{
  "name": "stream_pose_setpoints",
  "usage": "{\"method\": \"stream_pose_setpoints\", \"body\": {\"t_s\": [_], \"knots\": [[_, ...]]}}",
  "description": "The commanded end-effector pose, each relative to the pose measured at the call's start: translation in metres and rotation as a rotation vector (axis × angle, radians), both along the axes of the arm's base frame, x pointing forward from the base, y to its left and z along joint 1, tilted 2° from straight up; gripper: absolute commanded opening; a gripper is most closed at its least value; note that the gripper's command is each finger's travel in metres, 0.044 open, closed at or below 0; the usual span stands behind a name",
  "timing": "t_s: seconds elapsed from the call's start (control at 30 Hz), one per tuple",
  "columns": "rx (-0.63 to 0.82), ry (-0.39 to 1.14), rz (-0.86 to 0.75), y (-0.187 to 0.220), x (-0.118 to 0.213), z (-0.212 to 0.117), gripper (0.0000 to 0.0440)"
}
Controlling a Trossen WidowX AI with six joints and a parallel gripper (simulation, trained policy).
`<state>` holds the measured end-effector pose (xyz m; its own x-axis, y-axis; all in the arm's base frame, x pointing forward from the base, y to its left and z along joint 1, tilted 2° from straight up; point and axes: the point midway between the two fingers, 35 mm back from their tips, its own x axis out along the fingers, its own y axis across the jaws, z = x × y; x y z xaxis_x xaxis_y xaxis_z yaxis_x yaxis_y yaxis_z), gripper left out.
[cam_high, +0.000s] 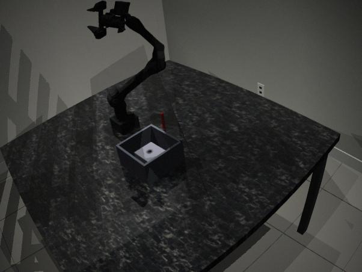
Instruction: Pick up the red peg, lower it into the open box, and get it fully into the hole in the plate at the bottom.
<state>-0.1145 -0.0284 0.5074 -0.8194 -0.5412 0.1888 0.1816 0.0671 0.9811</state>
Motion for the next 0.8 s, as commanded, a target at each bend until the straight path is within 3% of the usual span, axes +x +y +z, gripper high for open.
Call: {"method": "stream_pose_setpoints", "body": {"t_s": [0.0,0.37,0.77], "knots": [[0.112,0.003,0.063,-0.027,0.001,-0.014,0.044],[0.441,0.047,0.258,-0.095,0.018,-0.061,0.044],[0.751,0.168,0.514,-0.148,0.064,-0.111,0.044]]}}
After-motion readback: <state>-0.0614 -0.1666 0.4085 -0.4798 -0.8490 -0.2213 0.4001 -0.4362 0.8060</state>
